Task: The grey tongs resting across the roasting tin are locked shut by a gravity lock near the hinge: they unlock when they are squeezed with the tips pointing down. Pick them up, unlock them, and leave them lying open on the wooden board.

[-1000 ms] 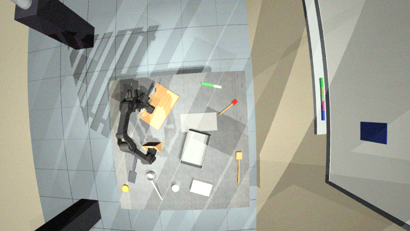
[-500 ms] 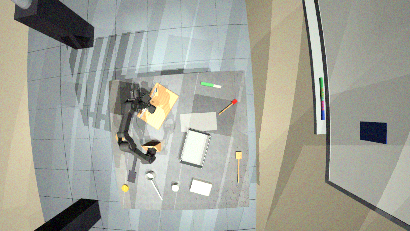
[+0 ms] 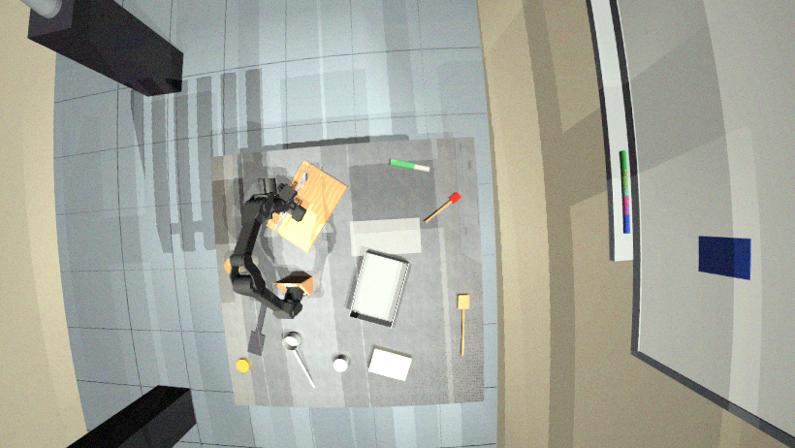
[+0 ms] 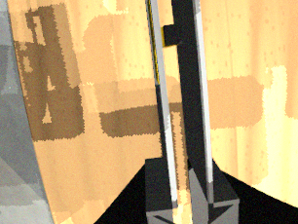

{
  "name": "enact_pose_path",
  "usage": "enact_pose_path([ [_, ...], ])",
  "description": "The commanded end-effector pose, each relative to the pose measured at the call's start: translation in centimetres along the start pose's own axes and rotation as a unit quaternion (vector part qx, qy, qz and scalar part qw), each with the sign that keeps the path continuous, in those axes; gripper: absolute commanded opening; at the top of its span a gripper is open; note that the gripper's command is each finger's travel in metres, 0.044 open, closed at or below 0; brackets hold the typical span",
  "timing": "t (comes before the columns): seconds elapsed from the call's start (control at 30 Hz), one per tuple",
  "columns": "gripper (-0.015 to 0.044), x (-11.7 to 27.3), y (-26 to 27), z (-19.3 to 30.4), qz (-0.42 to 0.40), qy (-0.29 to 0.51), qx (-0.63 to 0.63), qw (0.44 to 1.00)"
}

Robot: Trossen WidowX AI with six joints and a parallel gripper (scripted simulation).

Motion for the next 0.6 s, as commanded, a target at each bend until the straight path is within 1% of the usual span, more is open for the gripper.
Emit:
enact_pose_path([
  [0.0,-0.0150,-0.47,-0.09,0.07,-0.005,-0.001,0.002,1.000],
  [0.13,-0.0150,-0.47,-0.09,0.07,-0.005,-0.001,0.002,1.000],
  [0.57,0.0191,-0.41,-0.14,0.10,-0.001,0.001,0.000,1.000],
])
Point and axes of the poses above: the point midway between the two fingers, 35 mm back from their tips, its own x axis back along the fingers, its own y axis across the jaws, z = x × y, the point moved 9 cm from there along x, back along the fingers, and after that the axes turned 11 degrees about -x, right-handed, at the moved point
